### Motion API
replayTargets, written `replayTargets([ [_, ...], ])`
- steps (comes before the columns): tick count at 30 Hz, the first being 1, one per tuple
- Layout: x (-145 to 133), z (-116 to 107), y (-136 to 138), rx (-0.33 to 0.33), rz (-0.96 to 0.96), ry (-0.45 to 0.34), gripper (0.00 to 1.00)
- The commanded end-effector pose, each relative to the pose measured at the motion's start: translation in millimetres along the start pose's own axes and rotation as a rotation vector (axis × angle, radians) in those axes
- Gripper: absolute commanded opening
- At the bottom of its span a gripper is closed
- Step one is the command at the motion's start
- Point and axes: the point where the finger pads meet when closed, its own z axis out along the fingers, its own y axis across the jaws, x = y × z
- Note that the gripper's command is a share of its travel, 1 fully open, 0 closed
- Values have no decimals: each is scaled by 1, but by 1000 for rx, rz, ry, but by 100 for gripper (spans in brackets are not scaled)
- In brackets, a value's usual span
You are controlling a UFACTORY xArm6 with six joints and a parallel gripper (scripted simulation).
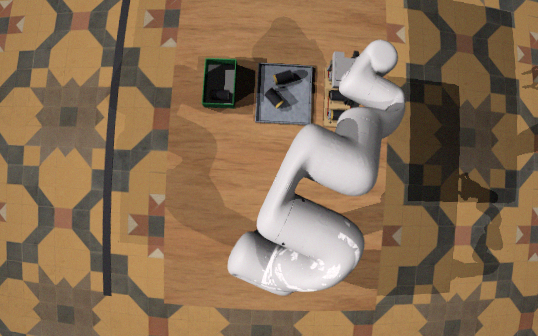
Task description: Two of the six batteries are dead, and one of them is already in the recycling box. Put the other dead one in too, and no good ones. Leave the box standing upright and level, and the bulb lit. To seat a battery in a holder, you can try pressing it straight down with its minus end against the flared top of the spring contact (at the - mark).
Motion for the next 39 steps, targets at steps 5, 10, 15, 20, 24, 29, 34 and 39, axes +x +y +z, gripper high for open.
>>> replayTargets([
  [5,0,-2,1,-5,0,-2,100],
  [10,0,-2,-1,-4,0,-2,51],
  [15,-1,-2,-30,-4,0,-2,51],
  [20,-1,-2,-61,-4,0,-2,51],
  [24,-1,-2,-63,-4,0,-2,51],
  [29,-1,3,-63,-4,0,-2,51],
  [34,-1,40,-63,-4,0,-2,51],
  [39,-1,68,-63,-4,0,-2,51],
])
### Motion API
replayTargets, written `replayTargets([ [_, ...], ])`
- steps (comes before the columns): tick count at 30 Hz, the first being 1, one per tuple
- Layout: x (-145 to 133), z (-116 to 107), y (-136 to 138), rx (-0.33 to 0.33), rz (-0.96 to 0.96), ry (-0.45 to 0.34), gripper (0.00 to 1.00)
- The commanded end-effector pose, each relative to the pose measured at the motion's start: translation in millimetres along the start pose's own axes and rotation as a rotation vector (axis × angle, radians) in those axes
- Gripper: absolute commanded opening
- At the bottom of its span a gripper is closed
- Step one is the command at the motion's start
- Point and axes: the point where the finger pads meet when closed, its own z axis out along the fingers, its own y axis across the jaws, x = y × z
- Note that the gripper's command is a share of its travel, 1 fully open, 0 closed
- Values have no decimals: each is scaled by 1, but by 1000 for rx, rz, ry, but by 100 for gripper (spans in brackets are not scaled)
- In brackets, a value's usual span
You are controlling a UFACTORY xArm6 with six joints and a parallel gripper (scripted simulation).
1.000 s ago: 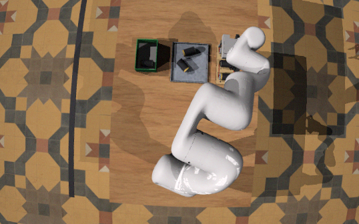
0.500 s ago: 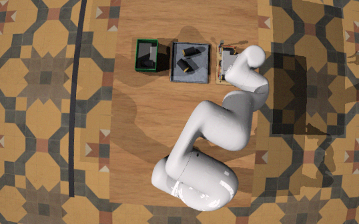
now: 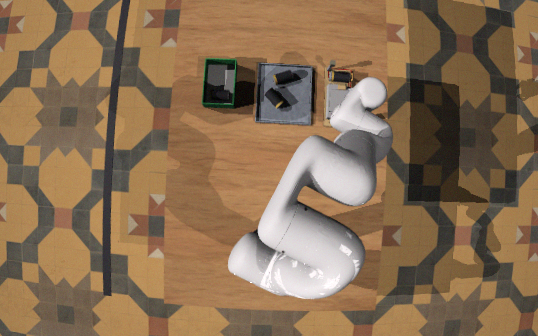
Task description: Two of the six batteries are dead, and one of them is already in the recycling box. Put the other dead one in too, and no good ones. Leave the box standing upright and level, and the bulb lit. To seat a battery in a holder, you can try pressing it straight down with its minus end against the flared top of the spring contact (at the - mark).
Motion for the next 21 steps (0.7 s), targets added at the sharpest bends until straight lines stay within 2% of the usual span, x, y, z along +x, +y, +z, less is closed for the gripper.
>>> replayTargets([
  [1,-2,3,5,-11,0,-5,51],
  [13,-2,6,5,-11,0,-5,51],
  [21,-3,36,6,-11,0,-5,51],
])
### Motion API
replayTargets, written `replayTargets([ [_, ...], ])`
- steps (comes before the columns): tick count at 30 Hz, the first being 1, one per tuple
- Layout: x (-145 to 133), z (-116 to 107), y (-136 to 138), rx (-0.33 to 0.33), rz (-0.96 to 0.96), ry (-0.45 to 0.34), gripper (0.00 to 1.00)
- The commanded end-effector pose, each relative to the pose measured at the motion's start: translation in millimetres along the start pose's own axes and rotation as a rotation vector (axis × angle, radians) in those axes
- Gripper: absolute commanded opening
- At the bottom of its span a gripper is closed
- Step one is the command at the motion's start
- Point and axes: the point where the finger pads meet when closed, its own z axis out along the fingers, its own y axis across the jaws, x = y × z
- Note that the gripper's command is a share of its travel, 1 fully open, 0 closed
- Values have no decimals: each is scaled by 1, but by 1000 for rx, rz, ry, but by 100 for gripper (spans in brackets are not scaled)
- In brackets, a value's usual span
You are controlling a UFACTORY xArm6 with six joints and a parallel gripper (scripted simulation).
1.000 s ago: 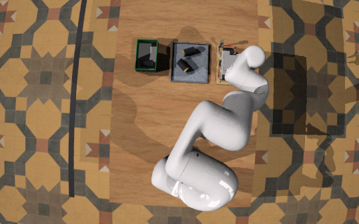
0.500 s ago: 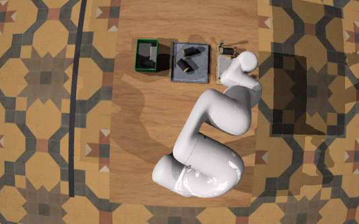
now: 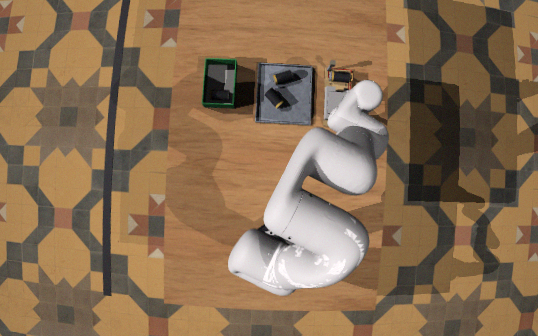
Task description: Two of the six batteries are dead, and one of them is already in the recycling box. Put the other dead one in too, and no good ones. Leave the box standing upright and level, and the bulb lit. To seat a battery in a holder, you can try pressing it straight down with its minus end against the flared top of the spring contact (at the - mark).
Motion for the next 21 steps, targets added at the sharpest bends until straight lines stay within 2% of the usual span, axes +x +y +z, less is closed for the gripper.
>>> replayTargets([
  [1,-1,6,3,-6,0,-3,51],
  [21,-1,17,3,-6,0,-3,51],
])
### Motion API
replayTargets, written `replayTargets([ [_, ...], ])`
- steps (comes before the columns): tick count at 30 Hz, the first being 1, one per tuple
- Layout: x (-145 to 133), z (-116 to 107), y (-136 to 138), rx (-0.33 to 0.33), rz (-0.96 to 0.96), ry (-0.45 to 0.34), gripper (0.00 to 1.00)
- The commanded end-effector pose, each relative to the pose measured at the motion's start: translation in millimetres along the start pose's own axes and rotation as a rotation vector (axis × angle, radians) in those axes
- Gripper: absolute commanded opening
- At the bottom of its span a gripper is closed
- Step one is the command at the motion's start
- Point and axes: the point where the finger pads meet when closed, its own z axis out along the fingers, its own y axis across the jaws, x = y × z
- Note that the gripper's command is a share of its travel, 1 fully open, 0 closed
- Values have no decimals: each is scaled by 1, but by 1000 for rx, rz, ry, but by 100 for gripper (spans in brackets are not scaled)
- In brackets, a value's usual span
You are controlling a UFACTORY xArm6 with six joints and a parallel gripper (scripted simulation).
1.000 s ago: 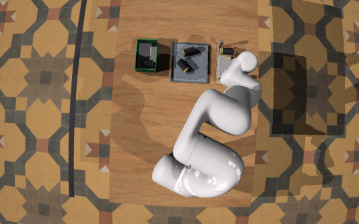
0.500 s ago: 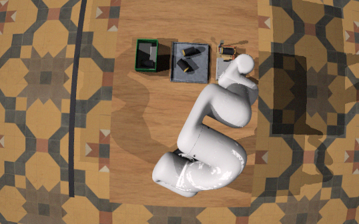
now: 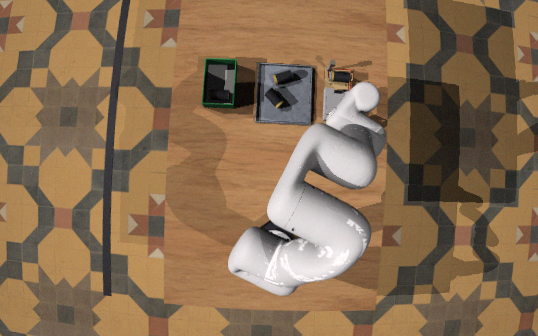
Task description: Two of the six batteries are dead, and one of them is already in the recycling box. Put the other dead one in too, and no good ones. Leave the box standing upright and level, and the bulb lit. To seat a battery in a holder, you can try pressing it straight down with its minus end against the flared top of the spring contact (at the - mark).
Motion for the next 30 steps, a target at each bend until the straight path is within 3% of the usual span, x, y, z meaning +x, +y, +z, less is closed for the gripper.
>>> replayTargets([
  [1,-1,-2,2,-5,0,-2,51],
  [5,-1,-2,2,-5,0,-2,51],
  [6,-1,-2,2,-5,0,-2,28],
  [30,-1,-2,2,-5,0,-2,28],
])
